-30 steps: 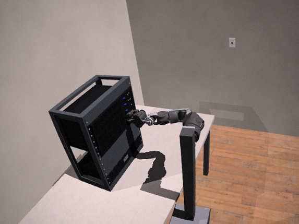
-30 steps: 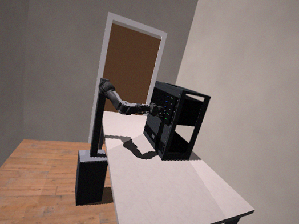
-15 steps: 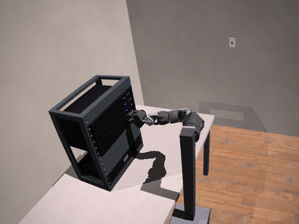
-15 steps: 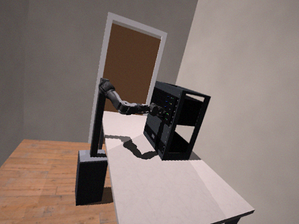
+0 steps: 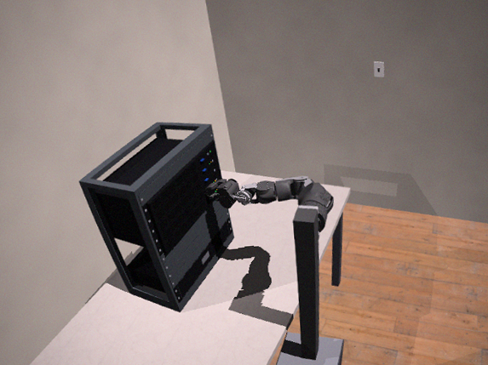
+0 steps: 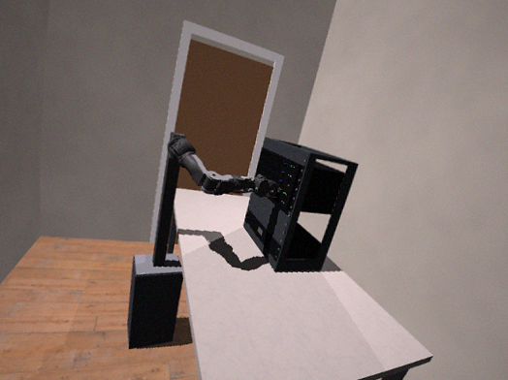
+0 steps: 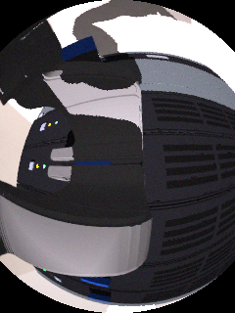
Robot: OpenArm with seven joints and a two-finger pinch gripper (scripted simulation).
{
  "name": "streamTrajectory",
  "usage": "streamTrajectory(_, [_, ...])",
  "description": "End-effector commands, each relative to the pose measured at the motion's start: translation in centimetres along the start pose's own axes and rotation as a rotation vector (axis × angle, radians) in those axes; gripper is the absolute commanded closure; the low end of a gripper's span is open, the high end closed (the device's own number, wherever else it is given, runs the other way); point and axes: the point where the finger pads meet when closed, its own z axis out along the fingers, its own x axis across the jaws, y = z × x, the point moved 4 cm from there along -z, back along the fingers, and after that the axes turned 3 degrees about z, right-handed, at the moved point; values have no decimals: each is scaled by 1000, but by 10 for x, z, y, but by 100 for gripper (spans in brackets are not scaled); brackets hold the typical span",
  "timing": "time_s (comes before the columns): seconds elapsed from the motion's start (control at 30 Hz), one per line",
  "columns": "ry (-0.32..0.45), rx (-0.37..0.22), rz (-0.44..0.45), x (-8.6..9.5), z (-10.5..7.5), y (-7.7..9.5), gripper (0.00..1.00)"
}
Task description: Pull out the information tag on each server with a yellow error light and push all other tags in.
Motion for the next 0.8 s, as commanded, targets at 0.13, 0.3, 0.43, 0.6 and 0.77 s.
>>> streamTrajectory(0.13, [-2, 6, -1, 0, 0, -1, 100])
streamTrajectory(0.3, [-2, 6, -1, 0, 0, -1, 100])
streamTrajectory(0.43, [-1, 8, 0, 0, -1, -2, 100])
streamTrajectory(0.6, [0, 8, 0, 1, -11, -3, 100])
streamTrajectory(0.77, [-1, 8, 0, 1, -12, -3, 100])
